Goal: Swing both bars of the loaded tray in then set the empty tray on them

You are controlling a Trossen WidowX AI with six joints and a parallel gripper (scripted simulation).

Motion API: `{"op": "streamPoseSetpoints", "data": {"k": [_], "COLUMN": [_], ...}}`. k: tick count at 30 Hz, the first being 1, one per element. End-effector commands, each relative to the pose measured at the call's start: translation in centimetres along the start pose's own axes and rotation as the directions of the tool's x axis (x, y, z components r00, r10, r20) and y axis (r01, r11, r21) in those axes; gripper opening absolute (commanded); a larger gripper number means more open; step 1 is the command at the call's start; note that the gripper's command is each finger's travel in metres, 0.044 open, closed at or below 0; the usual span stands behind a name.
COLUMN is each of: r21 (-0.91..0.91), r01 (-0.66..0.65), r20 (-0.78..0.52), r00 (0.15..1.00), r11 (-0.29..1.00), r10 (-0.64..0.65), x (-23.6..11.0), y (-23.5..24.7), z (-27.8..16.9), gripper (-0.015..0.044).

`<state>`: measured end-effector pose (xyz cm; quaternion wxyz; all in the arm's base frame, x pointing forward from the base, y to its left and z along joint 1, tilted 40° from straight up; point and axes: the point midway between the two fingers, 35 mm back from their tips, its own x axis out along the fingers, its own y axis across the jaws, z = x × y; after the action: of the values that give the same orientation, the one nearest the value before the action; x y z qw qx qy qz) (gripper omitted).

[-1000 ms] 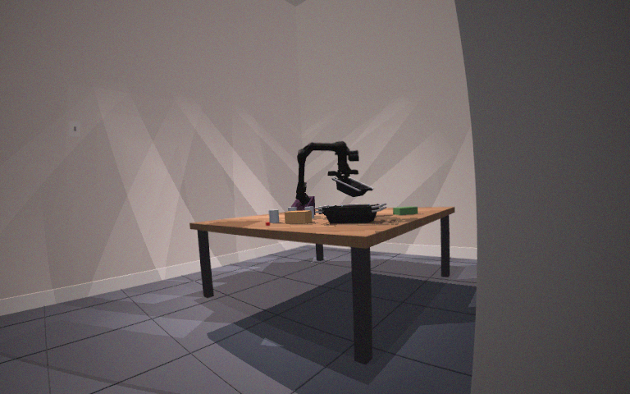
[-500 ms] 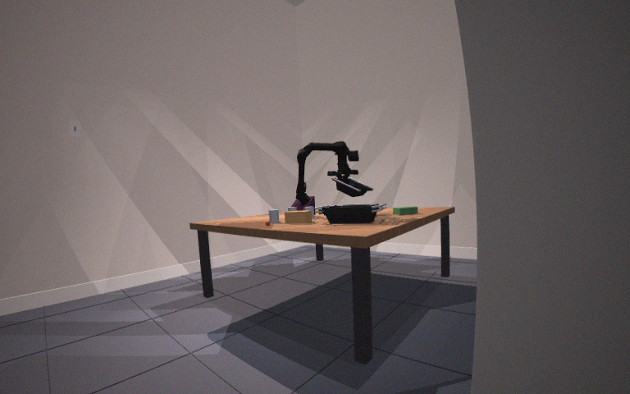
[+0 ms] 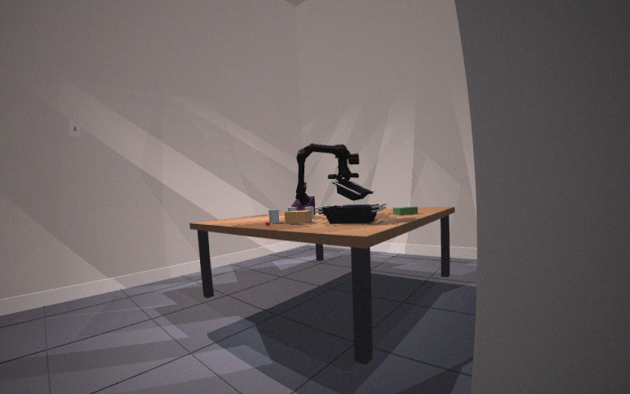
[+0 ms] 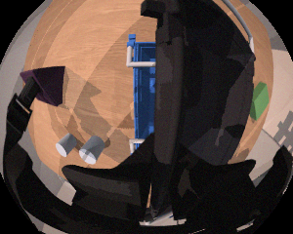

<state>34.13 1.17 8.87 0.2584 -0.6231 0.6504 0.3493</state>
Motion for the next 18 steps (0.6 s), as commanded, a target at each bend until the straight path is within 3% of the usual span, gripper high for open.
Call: {"op": "streamPoseSetpoints", "data": {"k": [1, 18], "r21": [0.001, 0.001], "r01": [0.019, 0.019], "r20": [-0.005, -0.006], "r00": [1.0, 1.0], "r11": [1.0, 1.0], "r10": [-0.019, -0.019], "x": [0.2, 2.9], "y": [-0.1, -0.1], "z": [-0.1, 0.0], "gripper": [0.0, 0.0]}}
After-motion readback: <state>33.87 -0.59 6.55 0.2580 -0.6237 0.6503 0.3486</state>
